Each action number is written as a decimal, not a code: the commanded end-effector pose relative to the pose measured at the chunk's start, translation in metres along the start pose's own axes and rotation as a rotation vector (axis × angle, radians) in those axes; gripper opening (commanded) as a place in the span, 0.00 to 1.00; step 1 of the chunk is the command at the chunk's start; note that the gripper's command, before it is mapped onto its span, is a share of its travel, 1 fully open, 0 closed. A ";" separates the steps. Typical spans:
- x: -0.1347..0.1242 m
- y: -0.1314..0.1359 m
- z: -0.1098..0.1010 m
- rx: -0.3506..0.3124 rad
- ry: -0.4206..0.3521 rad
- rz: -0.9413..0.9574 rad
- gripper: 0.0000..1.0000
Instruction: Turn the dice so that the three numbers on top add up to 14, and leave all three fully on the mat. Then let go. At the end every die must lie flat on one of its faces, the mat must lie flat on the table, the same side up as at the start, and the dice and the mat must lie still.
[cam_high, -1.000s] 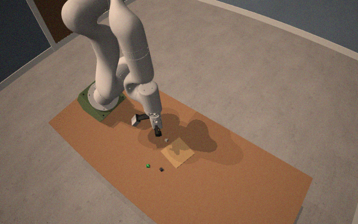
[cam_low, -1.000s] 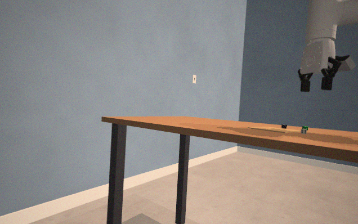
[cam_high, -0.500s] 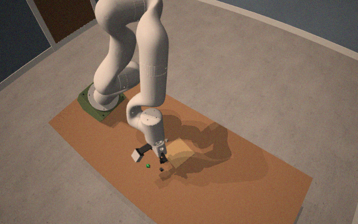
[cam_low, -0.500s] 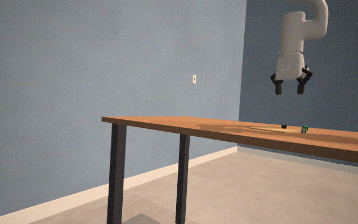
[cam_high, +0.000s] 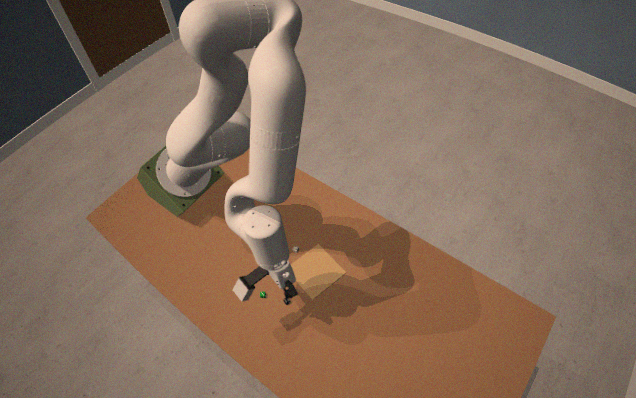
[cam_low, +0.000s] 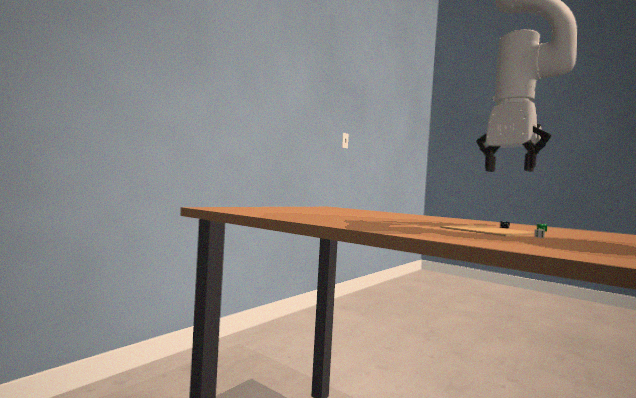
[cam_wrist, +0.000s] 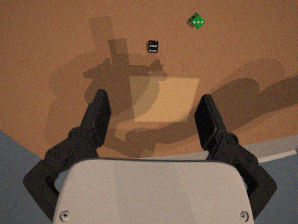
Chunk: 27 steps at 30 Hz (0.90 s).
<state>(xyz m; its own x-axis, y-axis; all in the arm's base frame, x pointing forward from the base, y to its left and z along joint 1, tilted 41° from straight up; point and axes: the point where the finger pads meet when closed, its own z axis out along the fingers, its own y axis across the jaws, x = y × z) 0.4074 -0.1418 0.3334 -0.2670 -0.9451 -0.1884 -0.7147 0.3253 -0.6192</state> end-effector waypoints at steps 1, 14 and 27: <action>0.000 -0.001 0.000 0.003 -0.001 0.000 1.00; 0.000 -0.001 0.002 0.003 -0.003 0.070 1.00; -0.002 -0.002 0.022 0.003 -0.014 0.621 1.00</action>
<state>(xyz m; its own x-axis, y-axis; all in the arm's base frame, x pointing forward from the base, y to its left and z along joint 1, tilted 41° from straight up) 0.4201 -0.1413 0.3212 -0.5582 -0.6841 -0.4695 -0.5050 0.7291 -0.4620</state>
